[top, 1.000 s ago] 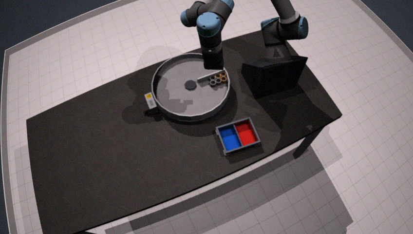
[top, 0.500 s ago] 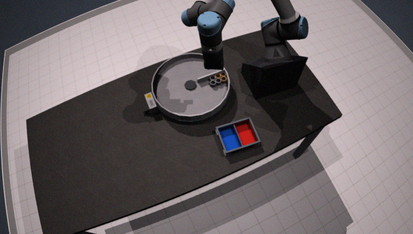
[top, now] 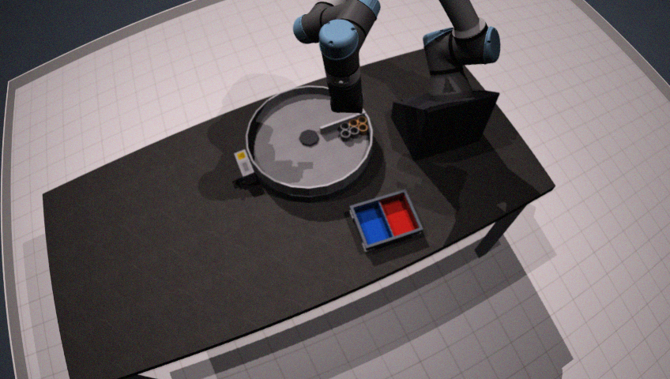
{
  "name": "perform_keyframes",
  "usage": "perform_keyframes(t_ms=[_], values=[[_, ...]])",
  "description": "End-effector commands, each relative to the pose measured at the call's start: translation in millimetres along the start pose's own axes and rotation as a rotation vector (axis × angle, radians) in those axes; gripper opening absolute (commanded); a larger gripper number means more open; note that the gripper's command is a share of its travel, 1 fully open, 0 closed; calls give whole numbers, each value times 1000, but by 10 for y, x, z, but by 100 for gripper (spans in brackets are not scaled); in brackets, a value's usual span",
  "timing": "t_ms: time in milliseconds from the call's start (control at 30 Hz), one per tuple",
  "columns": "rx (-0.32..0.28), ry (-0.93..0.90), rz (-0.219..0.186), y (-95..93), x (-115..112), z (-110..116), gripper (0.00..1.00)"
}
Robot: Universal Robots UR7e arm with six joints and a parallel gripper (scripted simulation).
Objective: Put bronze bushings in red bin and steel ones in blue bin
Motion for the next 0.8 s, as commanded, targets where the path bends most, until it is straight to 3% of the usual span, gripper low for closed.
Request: perform_keyframes(t_ms=[0, 133, 167, 767], values=[[-171, 4, -37, -12, 26, -112, 100], [-171, 4, -37, -12, 26, -112, 100], [-2, -70, 6, 5, -4, -1, 100], [-11, -543, 46, 3, -29, -14, 100]])
Point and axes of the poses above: the point where the finger pads meet when closed, its own y axis back along the fingers, its own x axis across the jaws, z = x × y, the point moved 7 cm from there along y, back along the fingers, and after that the axes turned 15 degrees about -y, right-handed, at the moved point
